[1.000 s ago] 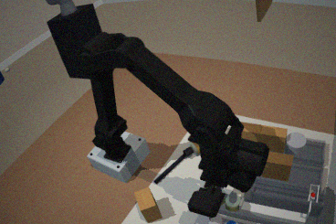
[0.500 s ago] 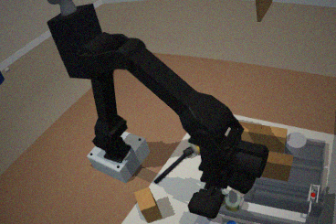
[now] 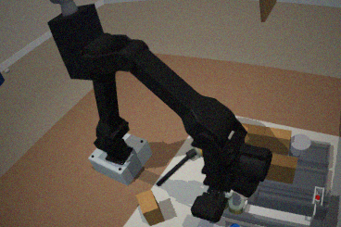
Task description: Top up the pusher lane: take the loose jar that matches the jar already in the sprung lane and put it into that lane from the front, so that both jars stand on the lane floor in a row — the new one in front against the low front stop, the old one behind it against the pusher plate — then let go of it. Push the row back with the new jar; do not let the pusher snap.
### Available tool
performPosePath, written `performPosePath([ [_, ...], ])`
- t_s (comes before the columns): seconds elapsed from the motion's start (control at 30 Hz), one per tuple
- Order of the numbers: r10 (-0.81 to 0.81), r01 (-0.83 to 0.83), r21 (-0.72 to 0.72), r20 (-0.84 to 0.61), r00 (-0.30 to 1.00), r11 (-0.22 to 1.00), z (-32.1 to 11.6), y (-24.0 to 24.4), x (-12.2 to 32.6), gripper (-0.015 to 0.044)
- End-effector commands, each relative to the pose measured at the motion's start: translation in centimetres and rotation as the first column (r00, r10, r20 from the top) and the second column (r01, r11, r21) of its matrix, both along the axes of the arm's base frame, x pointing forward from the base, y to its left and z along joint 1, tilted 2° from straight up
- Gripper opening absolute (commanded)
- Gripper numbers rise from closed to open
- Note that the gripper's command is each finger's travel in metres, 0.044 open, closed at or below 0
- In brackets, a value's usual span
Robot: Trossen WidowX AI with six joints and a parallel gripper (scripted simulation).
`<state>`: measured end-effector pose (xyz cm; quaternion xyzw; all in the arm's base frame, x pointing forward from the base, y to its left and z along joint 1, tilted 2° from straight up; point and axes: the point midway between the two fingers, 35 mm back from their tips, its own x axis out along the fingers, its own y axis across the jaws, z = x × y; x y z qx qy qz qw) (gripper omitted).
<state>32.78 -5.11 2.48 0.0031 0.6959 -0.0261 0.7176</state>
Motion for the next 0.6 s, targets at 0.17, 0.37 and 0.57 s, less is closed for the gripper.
performPosePath([
  [0.17, -0.002, 0.002, 0.001, 0.018, 1.000, 1.000, -0.23, -0.02, 0.41, 0.0000],
  [0.37, -0.002, 0.002, 0.001, 0.018, 1.000, 1.000, -0.42, -0.02, 0.37, 0.0000],
  [0.57, -0.002, 0.002, 0.001, 0.018, 1.000, 1.000, -0.60, -0.02, 0.32, 0.0000],
])
